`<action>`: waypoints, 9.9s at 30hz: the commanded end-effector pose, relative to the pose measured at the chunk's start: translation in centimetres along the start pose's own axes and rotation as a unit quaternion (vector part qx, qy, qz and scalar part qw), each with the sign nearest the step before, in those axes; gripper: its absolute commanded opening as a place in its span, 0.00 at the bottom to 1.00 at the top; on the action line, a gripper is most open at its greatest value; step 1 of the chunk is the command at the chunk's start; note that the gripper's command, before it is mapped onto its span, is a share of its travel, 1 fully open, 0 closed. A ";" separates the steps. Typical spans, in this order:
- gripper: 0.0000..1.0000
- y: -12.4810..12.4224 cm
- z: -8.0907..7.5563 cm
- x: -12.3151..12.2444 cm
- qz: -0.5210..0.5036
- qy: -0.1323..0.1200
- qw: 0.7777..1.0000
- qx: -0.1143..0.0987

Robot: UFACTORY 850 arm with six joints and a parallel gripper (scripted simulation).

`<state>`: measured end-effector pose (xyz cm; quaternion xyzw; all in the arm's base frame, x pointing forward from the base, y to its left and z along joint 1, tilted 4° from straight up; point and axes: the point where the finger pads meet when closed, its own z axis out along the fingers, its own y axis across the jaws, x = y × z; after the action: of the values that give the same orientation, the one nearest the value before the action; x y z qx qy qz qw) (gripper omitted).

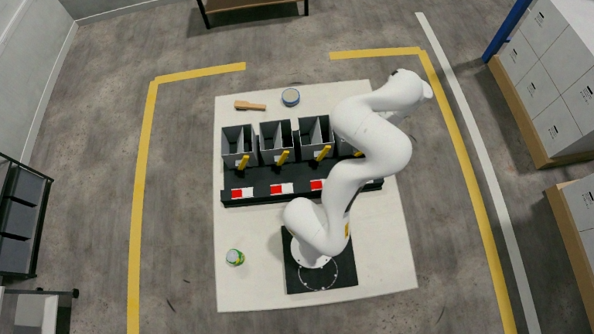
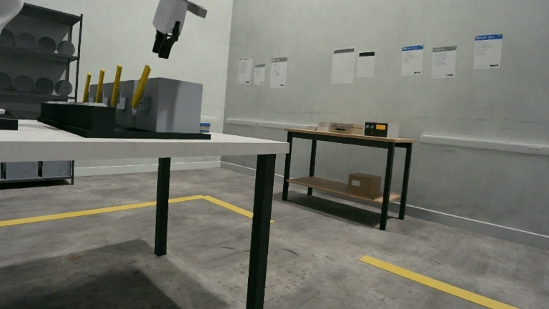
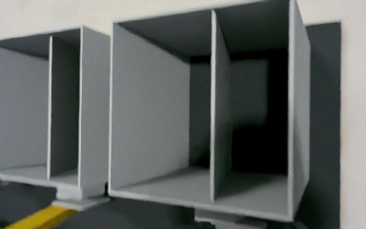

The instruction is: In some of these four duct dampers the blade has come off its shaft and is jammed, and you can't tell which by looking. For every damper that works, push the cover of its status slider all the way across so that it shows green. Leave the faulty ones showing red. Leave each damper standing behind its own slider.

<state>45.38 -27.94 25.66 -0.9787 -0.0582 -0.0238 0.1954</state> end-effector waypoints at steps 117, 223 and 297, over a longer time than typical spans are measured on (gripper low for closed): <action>0.39 -7.7 -0.2 7.4 0.003 -0.008 0.976 -0.218; 0.39 -24.6 7.6 7.5 0.003 -0.008 0.976 -0.217; 0.39 -19.7 7.8 -1.7 0.005 -0.010 0.995 -0.097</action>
<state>44.31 -5.06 26.57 -0.9977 -0.0465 -0.0192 0.0464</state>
